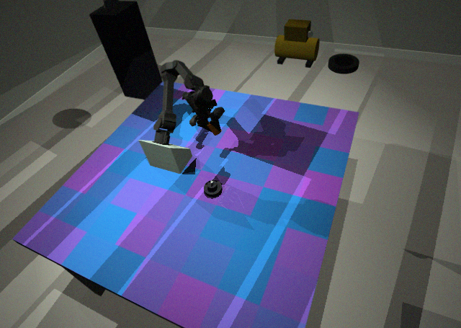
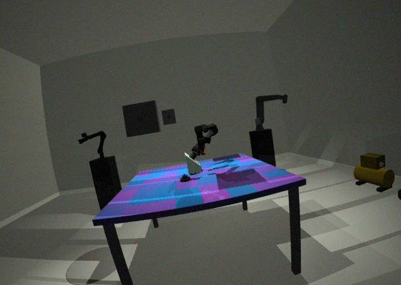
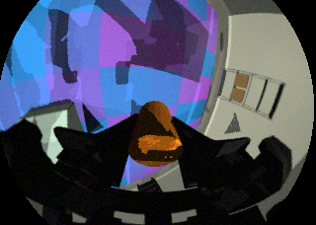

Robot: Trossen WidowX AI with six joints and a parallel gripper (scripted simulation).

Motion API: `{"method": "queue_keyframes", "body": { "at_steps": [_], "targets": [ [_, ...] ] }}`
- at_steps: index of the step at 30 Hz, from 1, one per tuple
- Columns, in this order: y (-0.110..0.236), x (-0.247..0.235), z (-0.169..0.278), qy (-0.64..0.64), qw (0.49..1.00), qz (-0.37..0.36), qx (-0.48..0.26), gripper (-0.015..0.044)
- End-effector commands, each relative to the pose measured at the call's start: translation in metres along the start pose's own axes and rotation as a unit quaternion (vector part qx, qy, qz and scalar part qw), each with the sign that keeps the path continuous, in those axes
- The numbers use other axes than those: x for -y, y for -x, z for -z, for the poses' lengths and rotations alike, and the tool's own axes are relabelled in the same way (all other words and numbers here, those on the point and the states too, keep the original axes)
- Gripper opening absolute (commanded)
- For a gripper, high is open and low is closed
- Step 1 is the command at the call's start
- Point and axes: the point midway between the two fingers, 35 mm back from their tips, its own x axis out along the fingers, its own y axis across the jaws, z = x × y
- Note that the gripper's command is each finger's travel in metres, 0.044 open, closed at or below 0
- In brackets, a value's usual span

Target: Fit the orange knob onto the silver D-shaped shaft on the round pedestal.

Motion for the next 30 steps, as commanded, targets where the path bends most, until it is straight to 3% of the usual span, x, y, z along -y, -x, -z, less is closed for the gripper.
{"method": "queue_keyframes", "body": {
  "at_steps": [1, 21, 30],
  "targets": [
    [0.01, 0.002, -0.001, 0.0, 0.999, 0.045, 0.001, 0.0],
    [0.045, 0.007, -0.004, 0.0, 0.975, 0.221, 0.002, 0.0],
    [0.046, 0.006, -0.004, 0.0, 0.972, 0.236, 0.001, 0.0]
  ]
}}
